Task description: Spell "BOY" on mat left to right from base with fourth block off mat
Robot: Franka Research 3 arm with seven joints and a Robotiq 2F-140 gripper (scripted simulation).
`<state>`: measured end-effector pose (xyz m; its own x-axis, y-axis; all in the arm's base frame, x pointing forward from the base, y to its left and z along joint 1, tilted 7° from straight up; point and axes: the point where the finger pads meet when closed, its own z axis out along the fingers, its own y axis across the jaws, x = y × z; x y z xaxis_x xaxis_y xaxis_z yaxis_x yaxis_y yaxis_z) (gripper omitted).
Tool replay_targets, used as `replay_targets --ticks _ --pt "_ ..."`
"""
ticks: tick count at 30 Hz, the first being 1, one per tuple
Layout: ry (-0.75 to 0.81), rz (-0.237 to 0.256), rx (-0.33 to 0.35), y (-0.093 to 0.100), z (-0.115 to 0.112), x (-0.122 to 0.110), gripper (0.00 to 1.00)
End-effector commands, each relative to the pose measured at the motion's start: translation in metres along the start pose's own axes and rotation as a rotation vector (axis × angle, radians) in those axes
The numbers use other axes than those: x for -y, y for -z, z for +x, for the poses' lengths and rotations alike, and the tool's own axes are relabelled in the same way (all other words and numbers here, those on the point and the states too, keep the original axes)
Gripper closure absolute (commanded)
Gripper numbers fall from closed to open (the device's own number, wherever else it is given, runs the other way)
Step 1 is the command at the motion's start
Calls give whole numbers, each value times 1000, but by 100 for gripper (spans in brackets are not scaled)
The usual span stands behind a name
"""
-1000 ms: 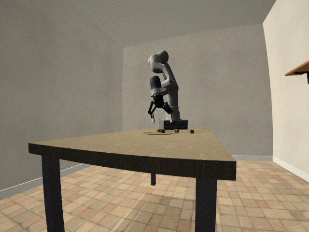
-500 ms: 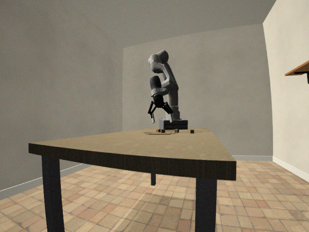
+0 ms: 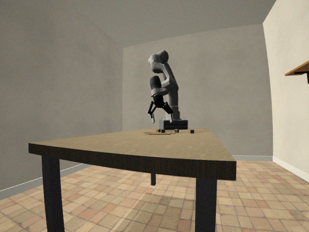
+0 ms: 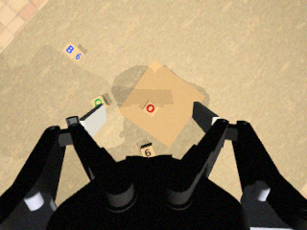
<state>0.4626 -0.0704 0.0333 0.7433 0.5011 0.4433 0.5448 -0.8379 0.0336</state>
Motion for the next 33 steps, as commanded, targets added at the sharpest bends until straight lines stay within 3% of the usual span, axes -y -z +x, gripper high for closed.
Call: replay_targets --ticks 1,6,11,15,33 --pt "5 1 0 0 0 0 0" --pt "5 1 1 1 -6 -1 0" --pt "5 1 3 20 -74 4 0" --pt "5 0 1 24 -86 6 0" --pt "5 0 1 24 -87 6 0"
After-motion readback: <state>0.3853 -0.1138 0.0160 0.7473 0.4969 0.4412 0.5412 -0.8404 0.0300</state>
